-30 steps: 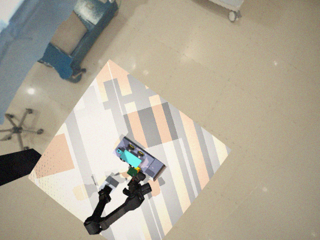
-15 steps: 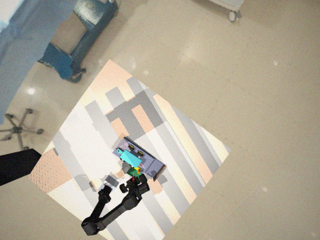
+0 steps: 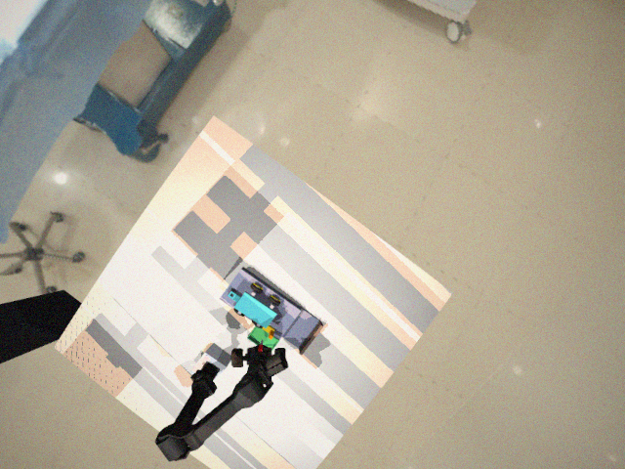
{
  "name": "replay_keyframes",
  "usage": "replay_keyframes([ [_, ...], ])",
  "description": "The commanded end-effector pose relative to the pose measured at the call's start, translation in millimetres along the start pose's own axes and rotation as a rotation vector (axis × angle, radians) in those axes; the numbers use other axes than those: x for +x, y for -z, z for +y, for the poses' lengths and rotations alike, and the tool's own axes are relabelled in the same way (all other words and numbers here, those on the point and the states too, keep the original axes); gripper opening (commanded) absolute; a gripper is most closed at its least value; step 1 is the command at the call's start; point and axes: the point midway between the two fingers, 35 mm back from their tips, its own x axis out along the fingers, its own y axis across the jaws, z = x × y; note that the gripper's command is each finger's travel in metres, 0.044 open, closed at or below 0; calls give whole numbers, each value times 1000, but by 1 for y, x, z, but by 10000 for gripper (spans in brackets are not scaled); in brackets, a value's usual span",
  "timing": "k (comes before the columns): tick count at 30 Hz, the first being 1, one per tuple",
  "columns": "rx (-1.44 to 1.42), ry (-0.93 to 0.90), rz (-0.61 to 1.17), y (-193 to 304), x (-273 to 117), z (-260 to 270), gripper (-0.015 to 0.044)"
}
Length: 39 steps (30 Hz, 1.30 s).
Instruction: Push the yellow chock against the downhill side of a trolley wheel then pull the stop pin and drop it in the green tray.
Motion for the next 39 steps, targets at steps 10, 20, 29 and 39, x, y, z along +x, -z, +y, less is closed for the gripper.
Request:
replay_keyframes([
  [10,406,-75,-35,2,-2,-1,0],
  [20,604,-114,-40,3,-2,-2,0],
  [29,604,-113,-42,-5,5,-7,0],
  [39,604,-112,-43,-19,18,-15,0],
])
